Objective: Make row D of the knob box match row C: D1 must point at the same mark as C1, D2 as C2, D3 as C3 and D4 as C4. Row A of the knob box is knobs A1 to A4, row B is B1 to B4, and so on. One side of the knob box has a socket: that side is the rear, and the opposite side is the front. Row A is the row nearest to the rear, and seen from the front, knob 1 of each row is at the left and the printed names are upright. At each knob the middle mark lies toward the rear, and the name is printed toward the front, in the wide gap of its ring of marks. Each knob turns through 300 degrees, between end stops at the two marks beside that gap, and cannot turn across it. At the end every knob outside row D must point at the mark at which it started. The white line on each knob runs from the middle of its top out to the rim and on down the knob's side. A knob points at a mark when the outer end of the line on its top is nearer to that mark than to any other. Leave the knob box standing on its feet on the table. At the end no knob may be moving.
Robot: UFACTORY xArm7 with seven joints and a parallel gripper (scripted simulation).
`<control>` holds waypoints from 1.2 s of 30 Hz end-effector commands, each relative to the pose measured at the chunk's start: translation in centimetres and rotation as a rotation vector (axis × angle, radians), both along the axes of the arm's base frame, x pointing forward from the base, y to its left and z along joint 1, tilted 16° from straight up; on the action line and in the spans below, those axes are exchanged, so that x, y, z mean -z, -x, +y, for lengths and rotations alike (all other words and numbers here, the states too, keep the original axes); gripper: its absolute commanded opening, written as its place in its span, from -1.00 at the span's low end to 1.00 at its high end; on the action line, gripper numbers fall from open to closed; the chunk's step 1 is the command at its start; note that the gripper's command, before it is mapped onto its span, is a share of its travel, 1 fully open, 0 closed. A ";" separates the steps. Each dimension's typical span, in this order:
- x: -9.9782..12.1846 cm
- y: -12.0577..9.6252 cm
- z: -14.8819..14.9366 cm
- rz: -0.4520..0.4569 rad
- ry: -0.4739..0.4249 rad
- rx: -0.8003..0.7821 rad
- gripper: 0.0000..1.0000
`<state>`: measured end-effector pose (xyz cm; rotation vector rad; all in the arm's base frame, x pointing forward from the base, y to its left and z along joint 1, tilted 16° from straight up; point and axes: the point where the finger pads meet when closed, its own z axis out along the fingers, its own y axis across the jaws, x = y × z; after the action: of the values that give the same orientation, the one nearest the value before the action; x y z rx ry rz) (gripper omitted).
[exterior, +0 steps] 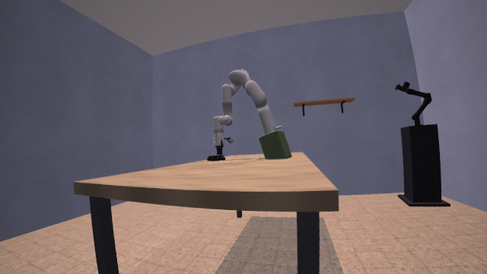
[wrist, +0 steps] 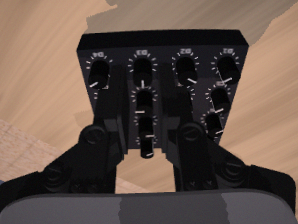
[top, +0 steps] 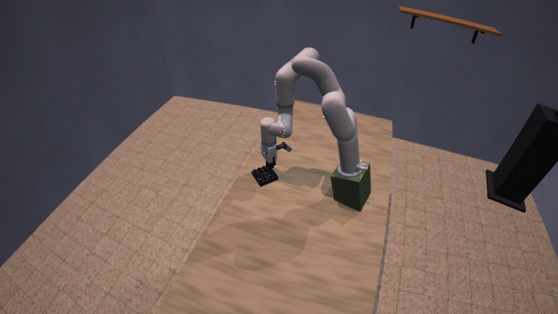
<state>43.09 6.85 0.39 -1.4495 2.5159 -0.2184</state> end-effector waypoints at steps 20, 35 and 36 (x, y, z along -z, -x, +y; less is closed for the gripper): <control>0.6 -0.3 0.0 -0.003 -0.001 0.000 -0.61; 1.0 -0.4 0.0 -0.003 -0.001 0.000 -0.61; 1.0 -0.4 0.0 -0.003 -0.001 0.000 -0.61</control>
<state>43.41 6.83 -0.75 -1.4495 2.5158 -0.2185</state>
